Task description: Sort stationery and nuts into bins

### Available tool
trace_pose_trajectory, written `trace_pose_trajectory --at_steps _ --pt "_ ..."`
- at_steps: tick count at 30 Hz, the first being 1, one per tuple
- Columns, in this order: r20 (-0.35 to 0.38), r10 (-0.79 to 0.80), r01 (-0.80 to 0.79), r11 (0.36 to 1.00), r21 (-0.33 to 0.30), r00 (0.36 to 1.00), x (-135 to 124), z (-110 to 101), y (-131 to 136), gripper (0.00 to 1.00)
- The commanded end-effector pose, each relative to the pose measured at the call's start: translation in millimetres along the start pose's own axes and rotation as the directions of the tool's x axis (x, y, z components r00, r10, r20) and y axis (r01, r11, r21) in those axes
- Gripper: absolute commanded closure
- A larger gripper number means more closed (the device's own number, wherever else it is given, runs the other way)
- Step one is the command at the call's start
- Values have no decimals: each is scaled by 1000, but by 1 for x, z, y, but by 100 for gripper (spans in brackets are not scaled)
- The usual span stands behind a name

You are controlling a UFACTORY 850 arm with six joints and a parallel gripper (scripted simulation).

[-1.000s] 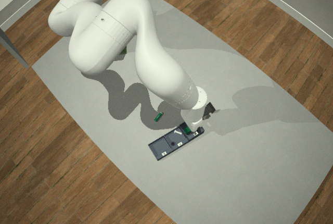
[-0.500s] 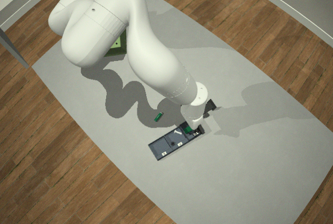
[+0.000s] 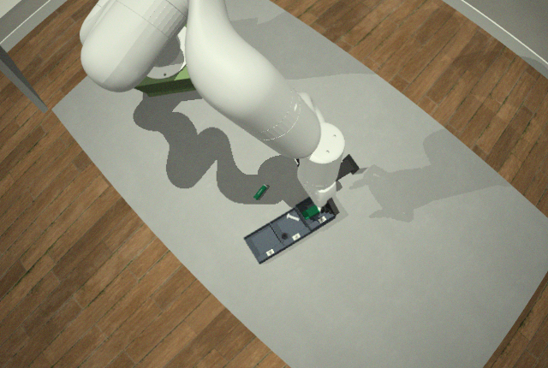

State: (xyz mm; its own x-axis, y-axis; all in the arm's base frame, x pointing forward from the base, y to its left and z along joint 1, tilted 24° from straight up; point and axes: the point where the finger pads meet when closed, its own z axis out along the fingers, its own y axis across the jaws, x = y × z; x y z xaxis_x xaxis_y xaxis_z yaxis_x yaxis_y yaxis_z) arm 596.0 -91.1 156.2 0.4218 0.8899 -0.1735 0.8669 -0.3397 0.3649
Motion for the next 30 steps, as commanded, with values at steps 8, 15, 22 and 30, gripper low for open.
trace_pose_trajectory --at_steps 8,15,22,30 --pt "0 0 0 1000 2 1000 0 -37 1 0" --pt "0 0 0 1000 2 1000 0 -48 1 0" --pt "0 0 0 1000 2 1000 0 -48 1 0" --pt "0 0 0 1000 2 1000 0 -48 1 0"
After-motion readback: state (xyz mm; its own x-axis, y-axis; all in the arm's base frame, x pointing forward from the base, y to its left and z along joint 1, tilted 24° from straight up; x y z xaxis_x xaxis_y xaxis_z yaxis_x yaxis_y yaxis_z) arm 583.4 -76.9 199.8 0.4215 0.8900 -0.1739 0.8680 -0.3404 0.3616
